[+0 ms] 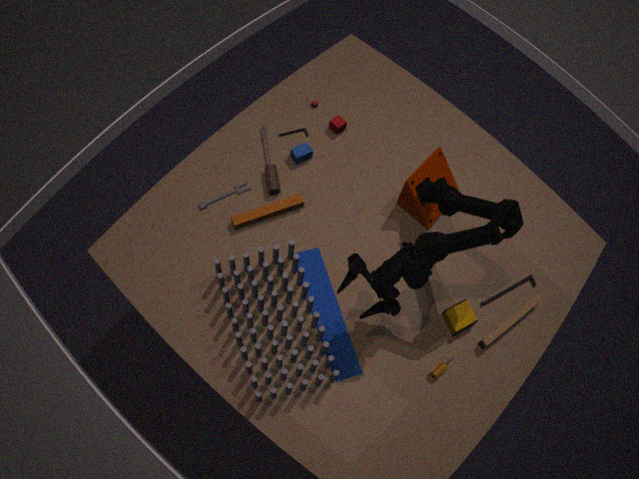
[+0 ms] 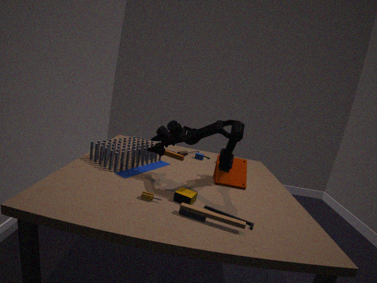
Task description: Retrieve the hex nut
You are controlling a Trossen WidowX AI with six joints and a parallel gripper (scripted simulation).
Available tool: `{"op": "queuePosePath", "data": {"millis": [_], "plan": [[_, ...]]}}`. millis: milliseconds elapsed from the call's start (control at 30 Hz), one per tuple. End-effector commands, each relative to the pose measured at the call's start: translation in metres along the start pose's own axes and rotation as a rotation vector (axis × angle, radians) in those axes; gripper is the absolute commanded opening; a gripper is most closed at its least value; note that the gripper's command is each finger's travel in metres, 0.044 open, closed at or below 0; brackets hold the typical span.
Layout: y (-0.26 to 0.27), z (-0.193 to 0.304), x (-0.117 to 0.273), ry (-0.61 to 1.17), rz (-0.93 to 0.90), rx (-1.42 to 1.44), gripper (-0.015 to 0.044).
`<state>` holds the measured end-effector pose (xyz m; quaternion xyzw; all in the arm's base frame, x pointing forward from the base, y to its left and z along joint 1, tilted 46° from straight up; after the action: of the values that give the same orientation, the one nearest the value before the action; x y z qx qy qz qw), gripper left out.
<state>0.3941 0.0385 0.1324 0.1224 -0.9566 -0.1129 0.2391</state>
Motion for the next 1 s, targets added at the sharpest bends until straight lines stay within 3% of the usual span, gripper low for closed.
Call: {"op": "queuePosePath", "data": {"millis": [0,433,733,967], "plan": [[-0.021,0.002,-0.009,0.043,0.051,-0.078,0.0440],[-0.232,0.070,-0.038,0.375,0.551,-0.930,0.0440],[-0.345,0.169,0.001,0.535,0.915,-1.588,0.0440],[-0.385,0.239,0.041,0.618,1.138,-1.984,0.0440]]}}
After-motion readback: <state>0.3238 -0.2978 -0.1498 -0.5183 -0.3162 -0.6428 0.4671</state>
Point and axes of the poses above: the point midway between the two fingers, 35 mm back from their tips, its own x axis back along the fingers, its own y axis across the jaws, z = x × y, the point moved 3 cm from there along x, back along the fingers, and after that the axes turned 7 degrees about x, right-handed, at the moved point
